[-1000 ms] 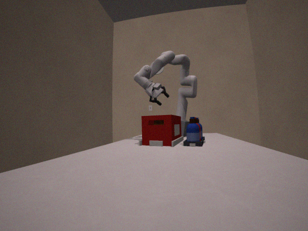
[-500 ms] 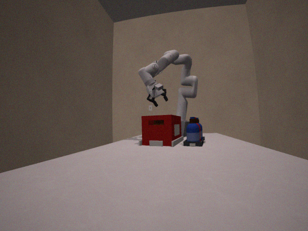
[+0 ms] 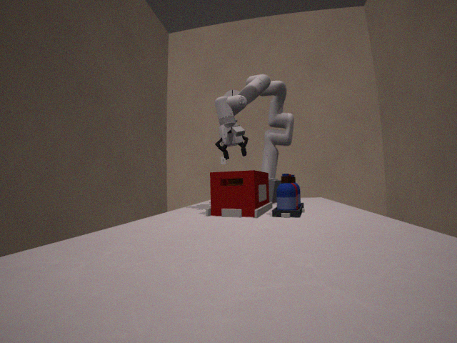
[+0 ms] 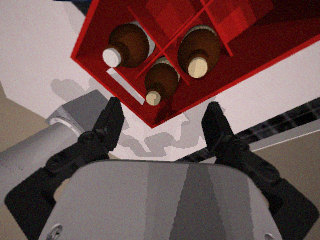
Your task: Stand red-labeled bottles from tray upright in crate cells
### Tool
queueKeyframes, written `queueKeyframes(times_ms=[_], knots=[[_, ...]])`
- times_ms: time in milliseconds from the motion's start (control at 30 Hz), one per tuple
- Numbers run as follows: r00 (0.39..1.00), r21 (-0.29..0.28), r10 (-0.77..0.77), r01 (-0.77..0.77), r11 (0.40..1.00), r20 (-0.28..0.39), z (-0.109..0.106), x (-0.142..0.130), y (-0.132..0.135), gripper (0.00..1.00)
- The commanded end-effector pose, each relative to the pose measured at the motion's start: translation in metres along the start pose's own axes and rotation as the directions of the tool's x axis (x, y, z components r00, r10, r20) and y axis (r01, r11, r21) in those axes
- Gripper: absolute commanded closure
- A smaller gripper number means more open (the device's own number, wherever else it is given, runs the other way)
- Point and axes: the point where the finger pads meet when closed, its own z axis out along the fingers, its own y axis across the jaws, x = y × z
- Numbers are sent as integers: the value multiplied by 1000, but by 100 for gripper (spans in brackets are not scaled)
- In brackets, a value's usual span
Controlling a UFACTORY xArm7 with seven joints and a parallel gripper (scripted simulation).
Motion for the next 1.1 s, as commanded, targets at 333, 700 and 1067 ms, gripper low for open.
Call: queueKeyframes(times_ms=[333, 700, 1067], knots=[[997, -200, -14, 29, 979, 75, 11, 15, 26, 0], [997, -200, -14, 29, 979, 75, 11, 15, 26, 100], [997, -200, -14, 29, 979, 75, 11, 15, 26, 100]])
